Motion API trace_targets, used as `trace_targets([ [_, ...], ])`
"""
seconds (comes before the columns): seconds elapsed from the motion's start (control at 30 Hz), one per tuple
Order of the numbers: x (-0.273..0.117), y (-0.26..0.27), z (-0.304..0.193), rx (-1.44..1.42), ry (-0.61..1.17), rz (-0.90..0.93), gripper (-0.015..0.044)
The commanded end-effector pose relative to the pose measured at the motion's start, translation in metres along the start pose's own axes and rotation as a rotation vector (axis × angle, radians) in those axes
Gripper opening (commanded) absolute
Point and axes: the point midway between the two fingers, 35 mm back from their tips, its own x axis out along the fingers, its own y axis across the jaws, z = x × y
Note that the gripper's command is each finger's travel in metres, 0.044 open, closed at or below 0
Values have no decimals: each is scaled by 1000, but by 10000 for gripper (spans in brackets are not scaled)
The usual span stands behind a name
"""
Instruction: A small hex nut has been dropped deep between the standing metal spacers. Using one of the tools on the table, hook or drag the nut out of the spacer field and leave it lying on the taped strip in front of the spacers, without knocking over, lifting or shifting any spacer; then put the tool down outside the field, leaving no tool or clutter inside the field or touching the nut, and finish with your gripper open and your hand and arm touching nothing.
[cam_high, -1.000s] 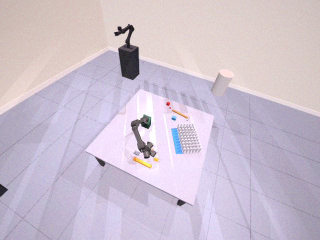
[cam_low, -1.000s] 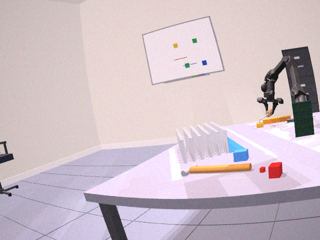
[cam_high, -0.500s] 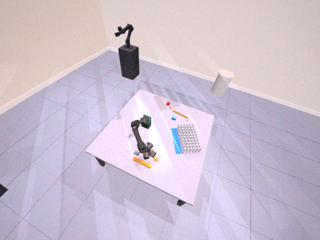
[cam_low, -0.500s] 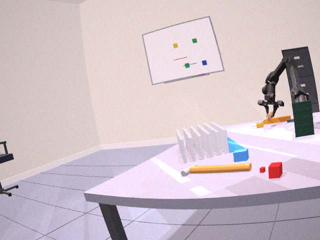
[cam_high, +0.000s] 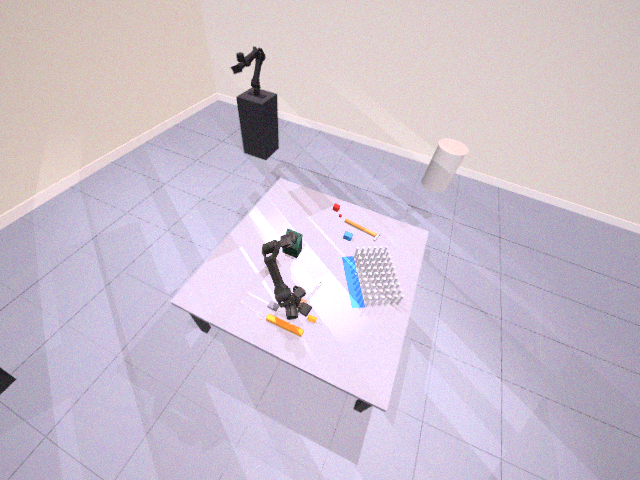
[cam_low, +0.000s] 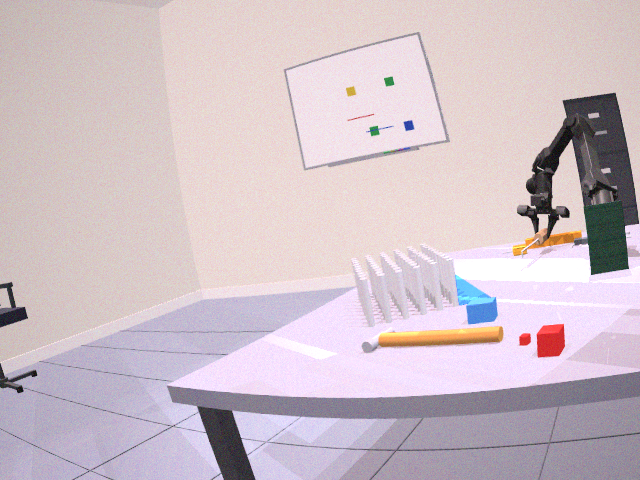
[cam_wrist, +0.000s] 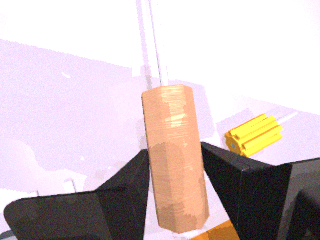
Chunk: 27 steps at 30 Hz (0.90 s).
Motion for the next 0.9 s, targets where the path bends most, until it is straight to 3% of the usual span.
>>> trace_targets([
  [0.0,5,1,1,-4,-8,-2,0],
  [0.8,28,11,-7,-6,-5,-2,0],
  [0.87,25,10,-8,-1,4,0,53],
])
